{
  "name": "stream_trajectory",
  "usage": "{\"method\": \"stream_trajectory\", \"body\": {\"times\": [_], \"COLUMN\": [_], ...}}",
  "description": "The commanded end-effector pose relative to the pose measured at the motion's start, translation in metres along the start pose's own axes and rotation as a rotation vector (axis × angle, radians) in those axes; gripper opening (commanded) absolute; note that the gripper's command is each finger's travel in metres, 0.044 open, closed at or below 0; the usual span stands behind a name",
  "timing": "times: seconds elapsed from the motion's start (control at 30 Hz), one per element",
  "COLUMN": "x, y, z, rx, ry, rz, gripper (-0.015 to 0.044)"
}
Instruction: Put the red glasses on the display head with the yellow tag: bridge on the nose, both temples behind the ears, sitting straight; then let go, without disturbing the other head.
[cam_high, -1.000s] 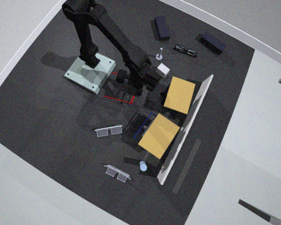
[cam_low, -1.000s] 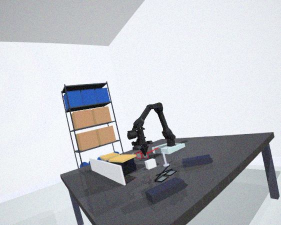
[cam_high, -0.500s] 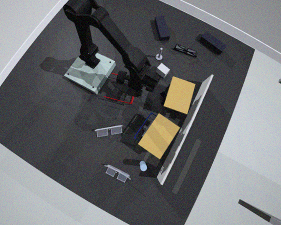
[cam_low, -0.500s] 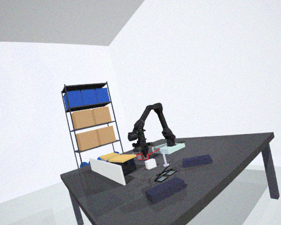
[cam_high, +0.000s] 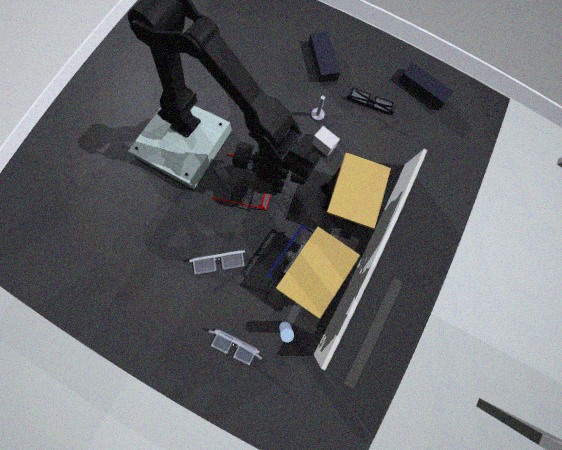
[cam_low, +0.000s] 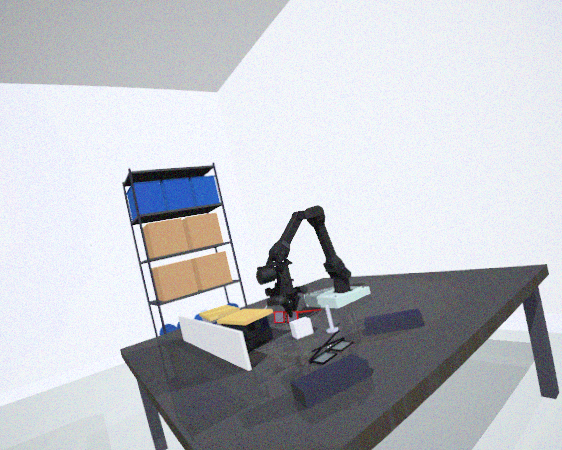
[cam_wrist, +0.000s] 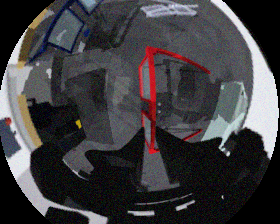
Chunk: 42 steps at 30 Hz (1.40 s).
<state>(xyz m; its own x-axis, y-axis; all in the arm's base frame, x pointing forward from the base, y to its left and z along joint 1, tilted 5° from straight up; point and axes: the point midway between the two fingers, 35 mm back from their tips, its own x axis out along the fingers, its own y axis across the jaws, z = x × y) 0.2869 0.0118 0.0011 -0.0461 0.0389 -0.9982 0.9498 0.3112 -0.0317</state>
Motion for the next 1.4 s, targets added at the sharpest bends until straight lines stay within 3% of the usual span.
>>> {"method": "stream_trajectory", "body": {"times": [0.0,1.1,1.37], "x": [0.000,-0.009,-0.056], "y": [0.000,-0.014,-0.002], "z": [0.000,0.000,0.000], "rx": [0.000,0.004,0.004], "ry": [0.000,-0.003,-0.003], "rz": [0.001,-0.007,-0.006], "gripper": [0.0107,0.0107,0.0107]}}
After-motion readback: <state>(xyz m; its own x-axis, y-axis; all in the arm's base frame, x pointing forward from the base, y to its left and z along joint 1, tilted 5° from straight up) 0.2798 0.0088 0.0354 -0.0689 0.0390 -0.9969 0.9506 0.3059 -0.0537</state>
